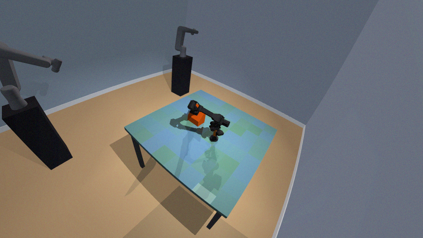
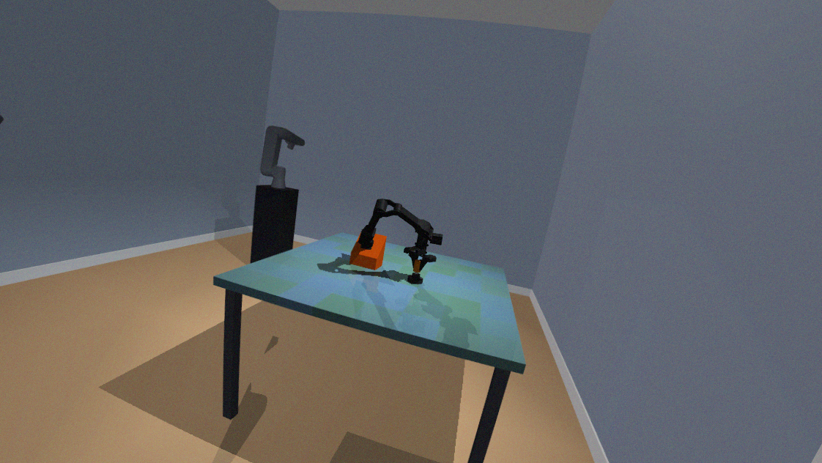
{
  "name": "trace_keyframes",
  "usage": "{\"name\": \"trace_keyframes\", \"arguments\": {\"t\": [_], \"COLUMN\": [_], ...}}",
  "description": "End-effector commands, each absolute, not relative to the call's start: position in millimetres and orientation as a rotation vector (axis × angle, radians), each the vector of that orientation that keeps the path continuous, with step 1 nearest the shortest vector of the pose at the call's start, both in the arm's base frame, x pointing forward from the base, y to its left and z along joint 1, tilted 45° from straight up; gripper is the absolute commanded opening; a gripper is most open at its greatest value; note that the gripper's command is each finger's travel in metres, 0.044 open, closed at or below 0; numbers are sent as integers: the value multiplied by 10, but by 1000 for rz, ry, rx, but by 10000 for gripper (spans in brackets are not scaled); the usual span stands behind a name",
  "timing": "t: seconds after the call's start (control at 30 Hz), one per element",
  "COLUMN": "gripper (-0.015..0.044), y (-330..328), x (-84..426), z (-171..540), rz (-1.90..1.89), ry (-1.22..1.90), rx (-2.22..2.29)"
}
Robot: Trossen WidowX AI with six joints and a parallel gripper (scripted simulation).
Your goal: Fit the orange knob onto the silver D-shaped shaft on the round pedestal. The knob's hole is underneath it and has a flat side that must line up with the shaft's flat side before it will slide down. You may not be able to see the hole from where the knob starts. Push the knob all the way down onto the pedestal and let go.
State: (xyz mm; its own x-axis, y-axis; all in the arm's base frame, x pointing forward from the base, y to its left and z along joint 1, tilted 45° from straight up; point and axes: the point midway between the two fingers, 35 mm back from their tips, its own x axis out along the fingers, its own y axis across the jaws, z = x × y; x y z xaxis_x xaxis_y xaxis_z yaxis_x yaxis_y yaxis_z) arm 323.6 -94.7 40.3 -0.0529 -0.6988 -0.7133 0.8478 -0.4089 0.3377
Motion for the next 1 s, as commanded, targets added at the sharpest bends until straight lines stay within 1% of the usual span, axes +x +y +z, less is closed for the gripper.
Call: {"name": "trace_keyframes", "arguments": {"t": [0.0, 0.57, 0.97], "gripper": [0, 0, 0], "y": [-955, -961, -1032], "x": [3235, 3239, 3229], "z": [394, 373, 307], "rz": [-1714, -1705, -1726], "ry": [208, 235, 166], "rx": [1023, 999, 1058]}}
